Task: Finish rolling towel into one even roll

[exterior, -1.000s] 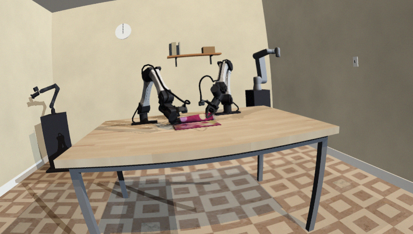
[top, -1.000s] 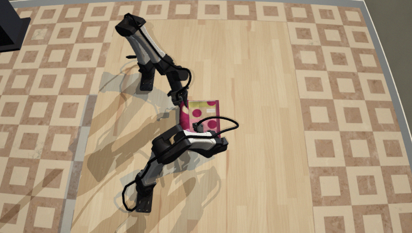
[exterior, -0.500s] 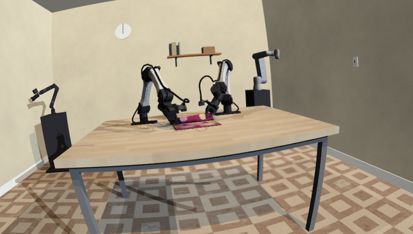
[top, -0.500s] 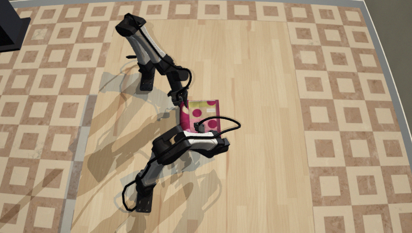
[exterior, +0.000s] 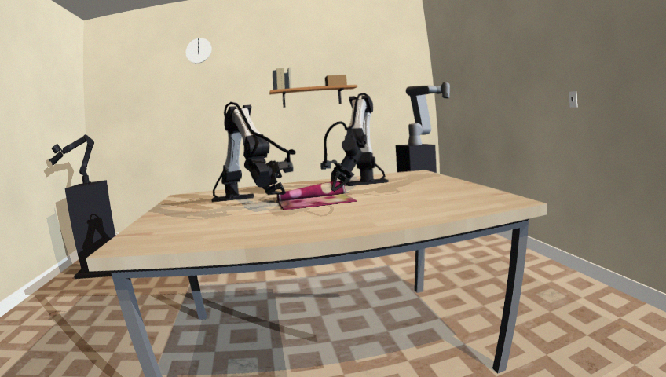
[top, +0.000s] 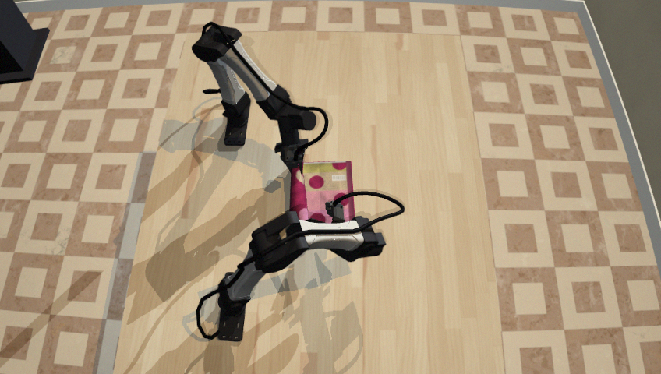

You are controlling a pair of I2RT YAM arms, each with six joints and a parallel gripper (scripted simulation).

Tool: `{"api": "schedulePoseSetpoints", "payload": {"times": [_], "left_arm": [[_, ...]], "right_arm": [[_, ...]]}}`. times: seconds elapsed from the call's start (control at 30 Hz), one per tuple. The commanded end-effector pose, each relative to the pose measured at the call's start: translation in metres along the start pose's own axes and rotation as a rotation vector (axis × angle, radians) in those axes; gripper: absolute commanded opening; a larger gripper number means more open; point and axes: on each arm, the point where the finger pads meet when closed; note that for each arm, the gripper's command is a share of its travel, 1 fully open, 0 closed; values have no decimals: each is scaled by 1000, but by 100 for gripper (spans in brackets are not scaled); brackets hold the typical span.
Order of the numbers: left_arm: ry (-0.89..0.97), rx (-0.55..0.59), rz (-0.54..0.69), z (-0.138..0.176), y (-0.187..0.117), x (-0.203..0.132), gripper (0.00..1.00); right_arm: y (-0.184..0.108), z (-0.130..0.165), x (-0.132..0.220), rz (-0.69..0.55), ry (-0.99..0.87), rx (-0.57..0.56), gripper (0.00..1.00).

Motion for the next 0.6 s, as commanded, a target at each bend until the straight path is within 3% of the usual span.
{"api": "schedulePoseSetpoints", "payload": {"times": [0.0, 0.23, 0.57], "left_arm": [[-85, 18, 119, -4, -3, -3, 31], [-182, 48, 234, -5, -5, -4, 31], [-376, 108, 462, -7, -7, -4, 31]], "right_arm": [[-2, 0, 6, -10, -17, 23, 86], [3, -2, 10, 99, -105, 43, 88], [22, -9, 24, 468, -400, 108, 92]]}}
Point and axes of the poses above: on each arm, the point where the finger pads meet when closed, its own y axis out along the fingers, its own x axis across the jaws, z = x × y, and after that the axes turned 13 degrees about -y, right-handed
